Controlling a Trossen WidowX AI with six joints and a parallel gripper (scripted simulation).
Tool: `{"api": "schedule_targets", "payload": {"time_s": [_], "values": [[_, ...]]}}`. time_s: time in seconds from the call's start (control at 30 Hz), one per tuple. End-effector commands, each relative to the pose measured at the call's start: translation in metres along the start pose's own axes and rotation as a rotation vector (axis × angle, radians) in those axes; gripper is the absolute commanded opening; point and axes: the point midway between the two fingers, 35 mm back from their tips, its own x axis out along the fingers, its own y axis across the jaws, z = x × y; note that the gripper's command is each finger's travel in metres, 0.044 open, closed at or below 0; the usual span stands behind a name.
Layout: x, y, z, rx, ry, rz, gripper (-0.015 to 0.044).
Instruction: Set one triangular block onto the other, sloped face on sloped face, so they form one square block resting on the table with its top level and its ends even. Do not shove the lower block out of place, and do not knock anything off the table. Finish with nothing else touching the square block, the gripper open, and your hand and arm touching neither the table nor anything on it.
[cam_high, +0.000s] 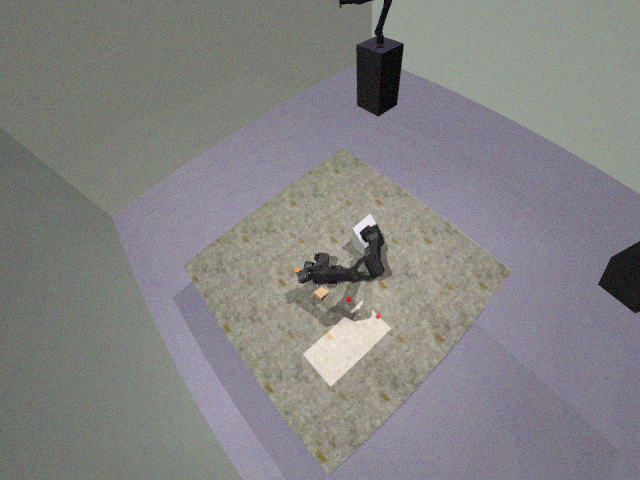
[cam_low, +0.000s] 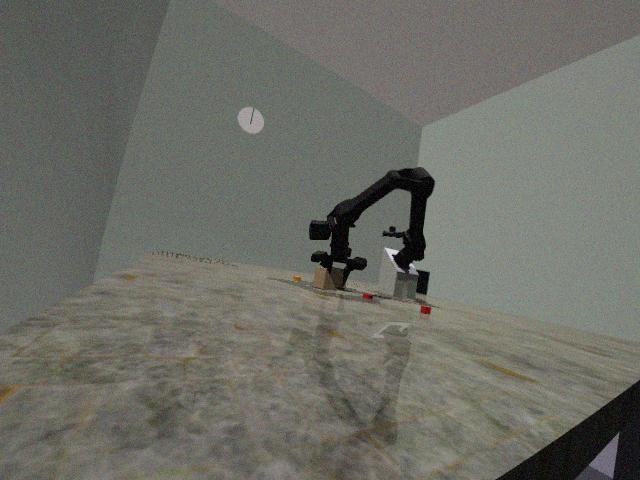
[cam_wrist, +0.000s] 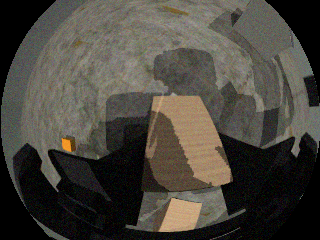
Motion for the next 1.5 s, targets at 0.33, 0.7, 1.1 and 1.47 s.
{"api": "schedule_targets", "payload": {"time_s": [0.33, 0.7, 1.1, 1.47], "values": [[-0.008, -0.001, 0.024, 0.001, 0.34, 0.002, 0.0], [-0.007, 0.0, 0.044, 0.004, 0.625, 0.005, 0.0], [-0.001, 0.0, 0.066, 0.005, 0.939, 0.007, 0.0], [0.005, 0.0, 0.078, -0.002, 1.13, 0.008, 0.0026]]}}
